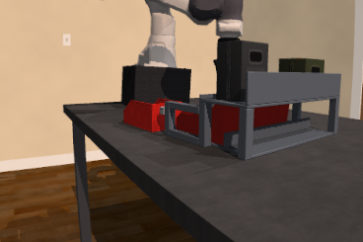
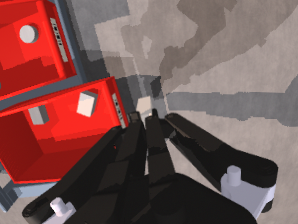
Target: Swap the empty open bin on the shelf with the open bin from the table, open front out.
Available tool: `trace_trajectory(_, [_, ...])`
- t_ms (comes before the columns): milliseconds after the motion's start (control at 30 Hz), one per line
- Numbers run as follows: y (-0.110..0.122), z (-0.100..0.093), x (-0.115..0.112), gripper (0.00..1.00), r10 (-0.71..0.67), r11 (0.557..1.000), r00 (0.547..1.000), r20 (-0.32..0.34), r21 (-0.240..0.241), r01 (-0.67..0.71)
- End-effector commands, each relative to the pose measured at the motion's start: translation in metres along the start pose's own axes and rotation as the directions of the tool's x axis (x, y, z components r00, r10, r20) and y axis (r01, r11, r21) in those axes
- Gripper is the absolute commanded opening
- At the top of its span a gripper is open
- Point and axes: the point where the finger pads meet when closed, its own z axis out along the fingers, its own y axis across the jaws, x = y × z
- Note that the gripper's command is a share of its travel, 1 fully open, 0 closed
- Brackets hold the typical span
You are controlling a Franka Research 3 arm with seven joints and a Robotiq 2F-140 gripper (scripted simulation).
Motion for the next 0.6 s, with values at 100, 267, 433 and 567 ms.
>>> trace_trajectory(100, [-0.0040,0.0076,-0.0011,0.00,0.007,1.000,1.000,0.002,0.011,-0.007])
trace_trajectory(267, [-0.0040,0.0106,-0.0011,0.00,0.007,1.000,1.000,0.002,0.011,-0.007])
trace_trajectory(433, [-0.0040,0.0110,-0.0011,0.00,0.007,1.000,1.000,0.002,0.011,-0.007])
trace_trajectory(567, [-0.0040,0.0110,-0.0011,0.00,0.007,1.000,1.000,0.002,0.011,-0.007])
